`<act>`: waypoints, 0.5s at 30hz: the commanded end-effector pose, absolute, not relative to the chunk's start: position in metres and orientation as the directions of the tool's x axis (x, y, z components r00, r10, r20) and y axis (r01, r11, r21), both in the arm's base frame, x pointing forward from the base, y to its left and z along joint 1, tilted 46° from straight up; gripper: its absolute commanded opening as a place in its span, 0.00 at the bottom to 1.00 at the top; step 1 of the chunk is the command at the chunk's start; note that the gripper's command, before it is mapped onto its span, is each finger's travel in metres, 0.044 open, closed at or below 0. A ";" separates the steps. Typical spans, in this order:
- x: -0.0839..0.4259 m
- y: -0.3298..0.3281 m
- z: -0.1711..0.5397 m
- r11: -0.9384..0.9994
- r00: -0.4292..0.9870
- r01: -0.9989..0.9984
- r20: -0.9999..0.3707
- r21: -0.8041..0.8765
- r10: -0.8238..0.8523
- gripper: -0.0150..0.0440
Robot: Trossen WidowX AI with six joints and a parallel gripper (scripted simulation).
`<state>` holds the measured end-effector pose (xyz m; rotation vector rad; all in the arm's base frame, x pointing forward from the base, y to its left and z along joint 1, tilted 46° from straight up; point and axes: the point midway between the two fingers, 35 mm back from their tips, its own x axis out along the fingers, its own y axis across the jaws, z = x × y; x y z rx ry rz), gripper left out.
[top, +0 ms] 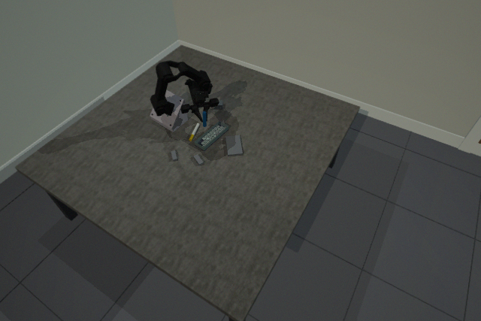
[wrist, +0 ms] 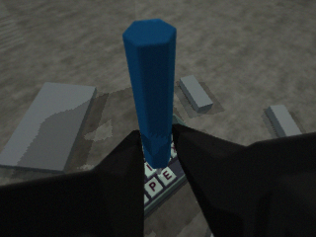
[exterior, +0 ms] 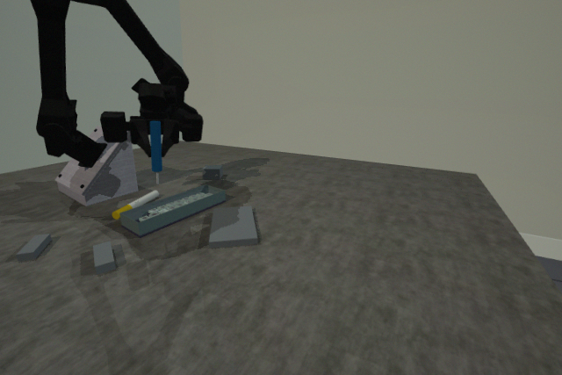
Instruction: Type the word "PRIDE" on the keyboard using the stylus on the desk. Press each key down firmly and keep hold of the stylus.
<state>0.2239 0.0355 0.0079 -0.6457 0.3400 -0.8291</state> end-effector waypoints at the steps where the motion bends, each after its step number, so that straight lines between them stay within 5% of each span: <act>1: 0.225 0.037 0.012 0.545 0.670 0.579 -0.027 -0.606 -0.742 0.25; 15: 0.222 0.015 -0.010 0.545 0.670 0.579 -0.026 -0.606 -0.742 0.25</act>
